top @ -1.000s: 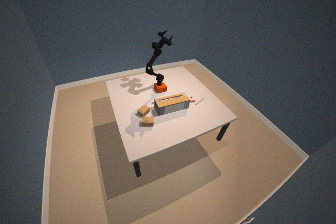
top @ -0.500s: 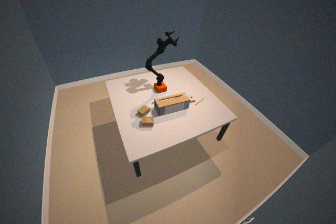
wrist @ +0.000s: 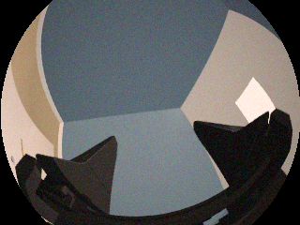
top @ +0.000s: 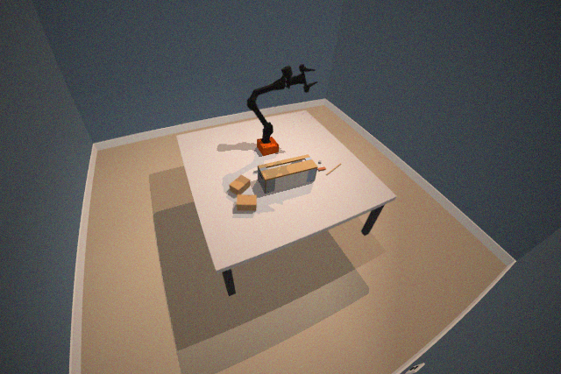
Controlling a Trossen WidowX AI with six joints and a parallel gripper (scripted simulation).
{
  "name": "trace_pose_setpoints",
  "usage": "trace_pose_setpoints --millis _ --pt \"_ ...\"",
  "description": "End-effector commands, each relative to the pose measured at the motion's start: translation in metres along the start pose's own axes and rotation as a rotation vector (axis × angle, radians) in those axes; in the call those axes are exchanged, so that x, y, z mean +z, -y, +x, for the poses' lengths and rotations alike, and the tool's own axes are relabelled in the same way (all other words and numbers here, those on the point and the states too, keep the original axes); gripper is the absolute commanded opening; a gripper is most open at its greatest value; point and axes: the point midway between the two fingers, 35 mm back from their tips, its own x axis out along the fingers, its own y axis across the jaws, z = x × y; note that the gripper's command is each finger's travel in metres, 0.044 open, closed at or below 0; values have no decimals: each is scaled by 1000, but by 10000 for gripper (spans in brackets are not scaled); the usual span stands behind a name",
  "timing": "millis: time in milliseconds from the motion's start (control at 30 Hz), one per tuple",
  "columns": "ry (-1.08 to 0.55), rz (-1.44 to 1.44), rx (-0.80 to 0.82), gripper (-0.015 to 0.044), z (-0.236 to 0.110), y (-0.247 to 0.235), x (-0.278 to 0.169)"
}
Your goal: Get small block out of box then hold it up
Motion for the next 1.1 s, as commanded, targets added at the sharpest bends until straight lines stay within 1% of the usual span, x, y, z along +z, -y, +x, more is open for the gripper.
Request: trace_pose_setpoints --millis 0,67,333,433,533,667,800,933,1067 --pt "-58 65 91 400 15 -29 -16" --pt "-131 57 123 400 20 -41 -36" --pt "-227 254 275 400 35 -95 -64" --pt "-338 430 384 400 38 -137 -91" --pt "-483 626 476 400 33 -180 -122" --pt "-679 855 547 400 18 -223 -159" --pt "-892 1080 577 400 -4 -260 -192" --pt "-1127 1306 566 400 -34 -293 -223" --pt "-1386 1536 508 400 -69 -320 -250"
